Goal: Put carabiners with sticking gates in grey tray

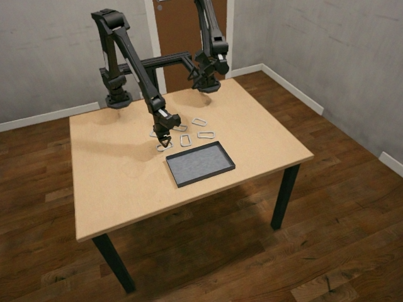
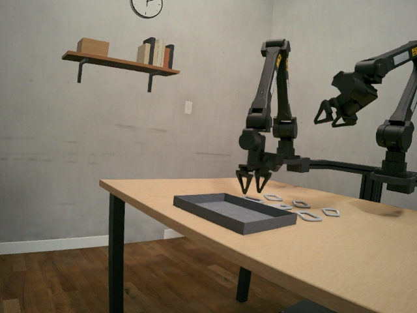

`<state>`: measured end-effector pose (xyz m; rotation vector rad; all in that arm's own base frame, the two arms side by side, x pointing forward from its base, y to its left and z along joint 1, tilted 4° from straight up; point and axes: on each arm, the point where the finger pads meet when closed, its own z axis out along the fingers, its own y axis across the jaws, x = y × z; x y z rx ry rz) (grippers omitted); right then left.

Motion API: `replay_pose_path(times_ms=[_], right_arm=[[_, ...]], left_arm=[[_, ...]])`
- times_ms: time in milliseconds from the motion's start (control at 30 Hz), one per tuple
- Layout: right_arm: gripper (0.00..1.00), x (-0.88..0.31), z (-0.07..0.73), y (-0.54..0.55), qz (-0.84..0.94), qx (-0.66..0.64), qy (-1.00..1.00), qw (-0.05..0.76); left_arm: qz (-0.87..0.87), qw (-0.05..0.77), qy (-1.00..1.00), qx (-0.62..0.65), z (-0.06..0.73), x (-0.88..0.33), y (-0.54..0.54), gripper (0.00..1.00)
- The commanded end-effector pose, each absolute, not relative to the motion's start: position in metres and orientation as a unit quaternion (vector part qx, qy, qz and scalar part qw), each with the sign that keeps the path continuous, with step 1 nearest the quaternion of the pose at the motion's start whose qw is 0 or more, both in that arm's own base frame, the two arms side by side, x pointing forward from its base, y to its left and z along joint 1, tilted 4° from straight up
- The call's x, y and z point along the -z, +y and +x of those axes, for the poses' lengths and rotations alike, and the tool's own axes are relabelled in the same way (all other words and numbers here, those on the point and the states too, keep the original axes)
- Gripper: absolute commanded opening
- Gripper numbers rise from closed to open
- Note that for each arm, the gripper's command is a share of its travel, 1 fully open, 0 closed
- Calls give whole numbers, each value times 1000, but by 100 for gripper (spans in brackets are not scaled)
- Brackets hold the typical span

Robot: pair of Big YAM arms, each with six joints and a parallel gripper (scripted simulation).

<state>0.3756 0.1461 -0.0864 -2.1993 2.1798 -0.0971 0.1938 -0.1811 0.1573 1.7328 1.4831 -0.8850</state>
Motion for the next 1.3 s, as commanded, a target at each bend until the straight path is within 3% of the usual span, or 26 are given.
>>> replay_pose_path(times_ms=[0,833,867,1267], right_arm=[[79,93,384,151,-714,29,699,20],[79,109,389,152,-716,31,697,26],[67,109,389,152,-716,31,697,26],[53,104,383,150,-716,33,697,29]], left_arm=[[668,339,567,342,195,-158,-182,100],[668,339,567,342,195,-158,-182,100],[668,339,567,342,195,-158,-182,100],[668,339,567,342,195,-158,-182,100]])
